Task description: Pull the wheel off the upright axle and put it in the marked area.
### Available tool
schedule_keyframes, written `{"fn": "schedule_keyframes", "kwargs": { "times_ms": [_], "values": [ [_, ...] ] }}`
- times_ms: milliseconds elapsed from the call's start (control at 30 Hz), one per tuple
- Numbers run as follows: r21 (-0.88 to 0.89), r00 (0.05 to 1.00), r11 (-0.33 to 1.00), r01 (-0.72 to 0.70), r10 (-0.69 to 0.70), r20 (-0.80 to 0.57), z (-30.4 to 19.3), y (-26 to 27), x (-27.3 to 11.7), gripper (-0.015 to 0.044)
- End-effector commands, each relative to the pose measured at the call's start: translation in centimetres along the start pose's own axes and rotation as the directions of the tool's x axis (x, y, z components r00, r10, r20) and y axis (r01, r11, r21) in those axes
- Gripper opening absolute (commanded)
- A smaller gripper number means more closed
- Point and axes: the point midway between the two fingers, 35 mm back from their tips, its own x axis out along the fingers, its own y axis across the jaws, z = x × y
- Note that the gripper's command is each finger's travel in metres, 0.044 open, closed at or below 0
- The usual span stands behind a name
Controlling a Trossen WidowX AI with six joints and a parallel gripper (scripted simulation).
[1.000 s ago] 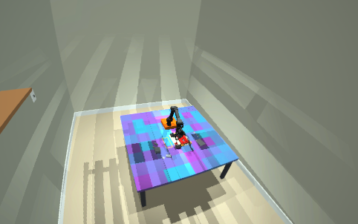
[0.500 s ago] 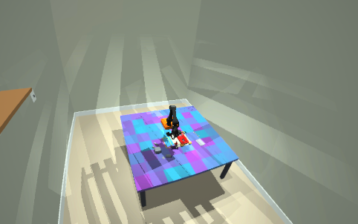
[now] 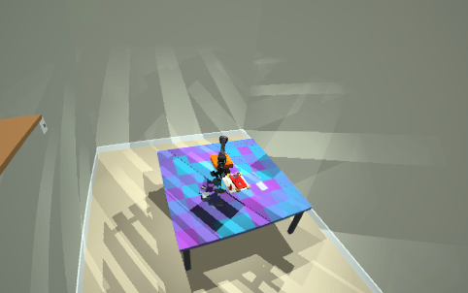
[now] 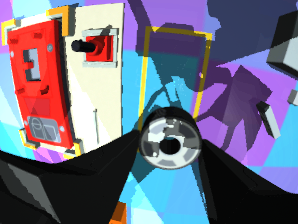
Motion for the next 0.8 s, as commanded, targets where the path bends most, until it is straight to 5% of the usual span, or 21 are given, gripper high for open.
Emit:
{"fn": "schedule_keyframes", "kwargs": {
  "times_ms": [0, 767],
  "values": [
    [-0.008, 1.000, 1.000, 0.003, -0.003, 0.005, -0.2, -0.2, 0.5, 0.0000],
    [-0.008, 1.000, 1.000, 0.003, -0.003, 0.005, -0.2, -0.2, 10.2, 0.0000]
  ]
}}
